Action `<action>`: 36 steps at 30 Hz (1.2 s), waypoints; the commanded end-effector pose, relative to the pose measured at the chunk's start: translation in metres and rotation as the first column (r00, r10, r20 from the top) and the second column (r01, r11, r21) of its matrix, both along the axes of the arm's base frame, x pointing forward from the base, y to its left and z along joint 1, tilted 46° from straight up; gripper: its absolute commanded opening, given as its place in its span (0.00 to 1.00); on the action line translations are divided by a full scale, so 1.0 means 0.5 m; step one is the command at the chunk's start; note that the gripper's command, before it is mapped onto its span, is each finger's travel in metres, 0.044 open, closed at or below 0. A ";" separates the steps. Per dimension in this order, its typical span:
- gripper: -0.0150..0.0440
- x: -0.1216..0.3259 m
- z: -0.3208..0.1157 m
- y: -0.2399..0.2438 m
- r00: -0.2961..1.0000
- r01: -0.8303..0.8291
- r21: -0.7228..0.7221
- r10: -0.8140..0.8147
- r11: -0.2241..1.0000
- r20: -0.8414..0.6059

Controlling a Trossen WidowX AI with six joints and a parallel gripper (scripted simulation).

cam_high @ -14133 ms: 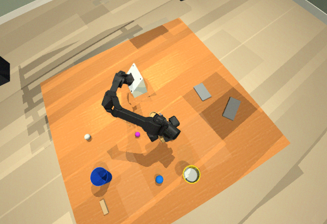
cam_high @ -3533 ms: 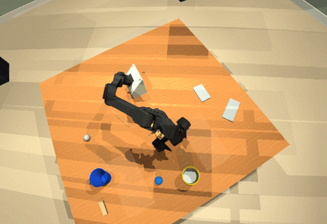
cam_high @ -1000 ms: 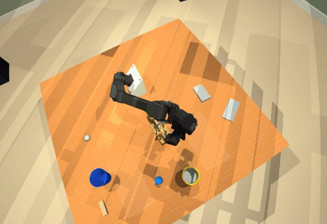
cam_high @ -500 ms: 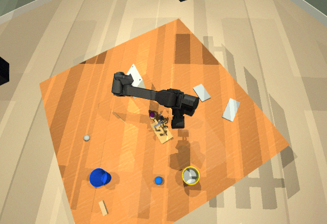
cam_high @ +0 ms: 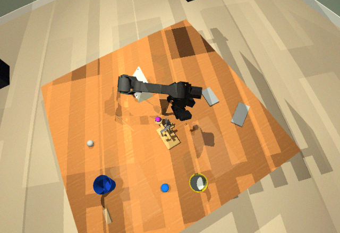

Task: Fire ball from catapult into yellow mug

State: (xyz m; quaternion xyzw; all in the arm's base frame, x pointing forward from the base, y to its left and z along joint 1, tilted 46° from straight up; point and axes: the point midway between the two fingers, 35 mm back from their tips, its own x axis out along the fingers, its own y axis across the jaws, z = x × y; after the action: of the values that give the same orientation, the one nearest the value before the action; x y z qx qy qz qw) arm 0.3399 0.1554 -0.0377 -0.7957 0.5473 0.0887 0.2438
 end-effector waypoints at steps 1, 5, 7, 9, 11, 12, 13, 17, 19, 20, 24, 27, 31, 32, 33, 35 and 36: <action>0.25 -0.045 0.000 -0.023 0.993 -0.058 -0.125 0.044 0.990 -0.111; 0.25 -0.080 0.004 -0.039 0.977 -0.113 -0.217 0.069 0.970 -0.200; 0.25 -0.096 0.008 -0.048 0.967 -0.143 -0.261 0.078 0.955 -0.244; 0.25 -0.111 0.012 -0.056 0.954 -0.174 -0.303 0.084 0.937 -0.288; 0.25 -0.124 0.017 -0.063 0.939 -0.207 -0.343 0.089 0.916 -0.331; 0.25 -0.130 0.019 -0.067 0.932 -0.224 -0.362 0.090 0.905 -0.352; 0.25 -0.135 0.021 -0.070 0.923 -0.241 -0.381 0.090 0.893 -0.374; 0.25 -0.153 0.030 -0.081 0.893 -0.300 -0.437 0.087 0.848 -0.442; 0.25 -0.154 0.031 -0.082 0.891 -0.303 -0.440 0.087 0.845 -0.446; 0.25 -0.154 0.031 -0.082 0.891 -0.303 -0.440 0.087 0.845 -0.446; 0.25 -0.154 0.031 -0.082 0.891 -0.303 -0.440 0.087 0.845 -0.446; 0.25 -0.154 0.030 -0.082 0.891 -0.303 -0.440 0.087 0.845 -0.446; 0.25 -0.152 0.022 -0.089 0.890 -0.304 -0.442 0.086 0.844 -0.449; 0.25 -0.151 0.020 -0.091 0.889 -0.304 -0.443 0.085 0.843 -0.449; 0.25 -0.151 0.017 -0.093 0.889 -0.305 -0.444 0.085 0.843 -0.450; 0.25 -0.149 0.012 -0.097 0.888 -0.306 -0.445 0.084 0.842 -0.452; 0.25 -0.149 0.010 -0.099 0.888 -0.306 -0.446 0.083 0.841 -0.453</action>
State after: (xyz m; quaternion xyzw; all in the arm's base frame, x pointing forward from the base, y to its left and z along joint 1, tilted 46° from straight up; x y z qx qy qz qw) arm 0.2647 0.1107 -0.0271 -0.8469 0.5052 0.1335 -0.0983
